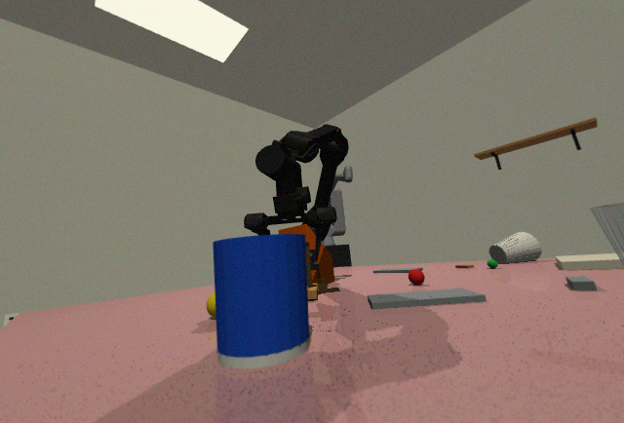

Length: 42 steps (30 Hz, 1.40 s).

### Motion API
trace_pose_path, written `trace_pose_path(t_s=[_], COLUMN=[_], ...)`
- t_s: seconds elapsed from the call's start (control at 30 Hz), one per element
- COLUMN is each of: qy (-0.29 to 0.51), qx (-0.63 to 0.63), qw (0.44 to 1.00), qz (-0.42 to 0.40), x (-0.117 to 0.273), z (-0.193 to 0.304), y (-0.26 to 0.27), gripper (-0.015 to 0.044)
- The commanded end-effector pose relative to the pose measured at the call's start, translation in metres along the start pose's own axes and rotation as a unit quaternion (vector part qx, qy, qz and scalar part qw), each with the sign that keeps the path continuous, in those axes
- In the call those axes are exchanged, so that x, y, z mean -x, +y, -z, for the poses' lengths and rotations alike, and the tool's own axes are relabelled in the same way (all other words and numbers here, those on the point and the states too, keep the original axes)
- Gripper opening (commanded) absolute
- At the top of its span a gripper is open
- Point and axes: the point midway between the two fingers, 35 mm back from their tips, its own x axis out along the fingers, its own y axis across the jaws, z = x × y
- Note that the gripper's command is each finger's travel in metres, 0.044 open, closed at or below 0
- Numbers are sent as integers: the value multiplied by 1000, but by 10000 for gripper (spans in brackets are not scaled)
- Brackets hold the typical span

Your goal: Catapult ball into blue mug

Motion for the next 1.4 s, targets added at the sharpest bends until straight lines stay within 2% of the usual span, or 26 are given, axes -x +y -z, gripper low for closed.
trace_pose_path(t_s=[0.0,0.8,1.2,1.37], qy=[4,4,2,2], qx=[-3,-2,0,0], qw=[1000,1000,1000,1000], qz=[-2,-3,-1,-1], x=[-10,-42,-39,-39], z=[2,4,2,2], y=[1,1,1,1], gripper=[440,440,125,92])
